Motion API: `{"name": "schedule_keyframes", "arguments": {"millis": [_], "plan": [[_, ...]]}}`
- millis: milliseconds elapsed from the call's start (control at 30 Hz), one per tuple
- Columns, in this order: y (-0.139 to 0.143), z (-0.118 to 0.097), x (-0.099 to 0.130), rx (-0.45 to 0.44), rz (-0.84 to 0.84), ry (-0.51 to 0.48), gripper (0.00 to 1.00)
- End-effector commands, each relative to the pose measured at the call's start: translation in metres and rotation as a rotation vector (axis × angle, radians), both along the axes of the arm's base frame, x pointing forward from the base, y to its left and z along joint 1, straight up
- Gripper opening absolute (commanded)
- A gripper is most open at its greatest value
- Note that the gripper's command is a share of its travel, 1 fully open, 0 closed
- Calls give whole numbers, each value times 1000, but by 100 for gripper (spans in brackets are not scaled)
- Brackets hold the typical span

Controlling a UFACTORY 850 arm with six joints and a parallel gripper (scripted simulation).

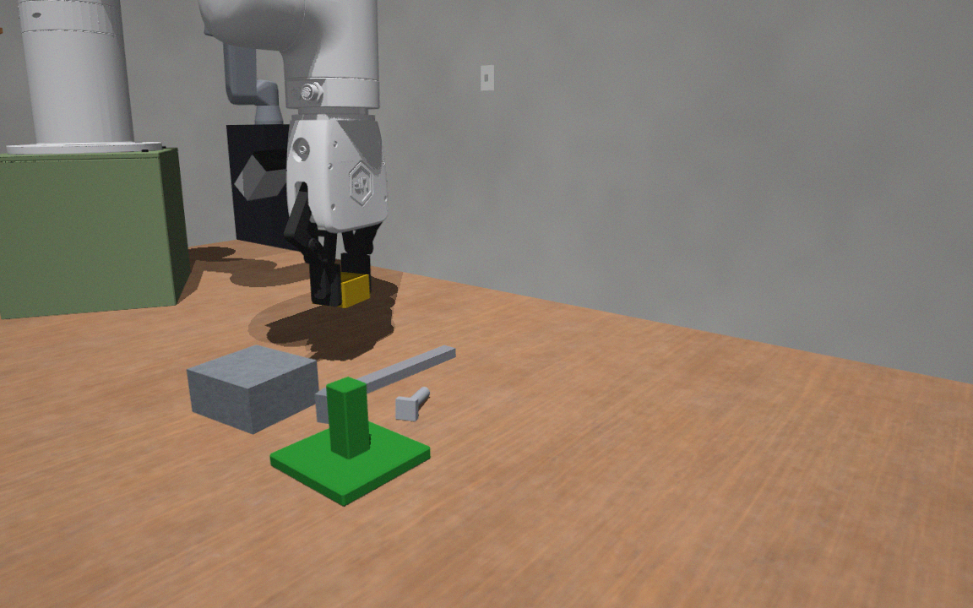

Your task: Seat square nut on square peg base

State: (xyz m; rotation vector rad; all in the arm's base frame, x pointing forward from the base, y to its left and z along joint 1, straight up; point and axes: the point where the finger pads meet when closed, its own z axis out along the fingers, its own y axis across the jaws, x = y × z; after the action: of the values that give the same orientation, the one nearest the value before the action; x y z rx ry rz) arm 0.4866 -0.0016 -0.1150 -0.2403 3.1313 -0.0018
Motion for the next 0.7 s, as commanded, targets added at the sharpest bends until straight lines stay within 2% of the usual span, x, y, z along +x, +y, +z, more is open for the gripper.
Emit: {"name": "schedule_keyframes", "arguments": {"millis": [0,133,267,333,467,667], "plan": [[0,9,-1,1,0,-1,0],[-7,8,13,4,-18,-2,0],[-34,6,53,12,-74,-2,0],[-34,6,53,12,-74,-2,0],[-77,6,100,15,-151,-3,0],[-131,10,140,8,-234,-2,0]]}}
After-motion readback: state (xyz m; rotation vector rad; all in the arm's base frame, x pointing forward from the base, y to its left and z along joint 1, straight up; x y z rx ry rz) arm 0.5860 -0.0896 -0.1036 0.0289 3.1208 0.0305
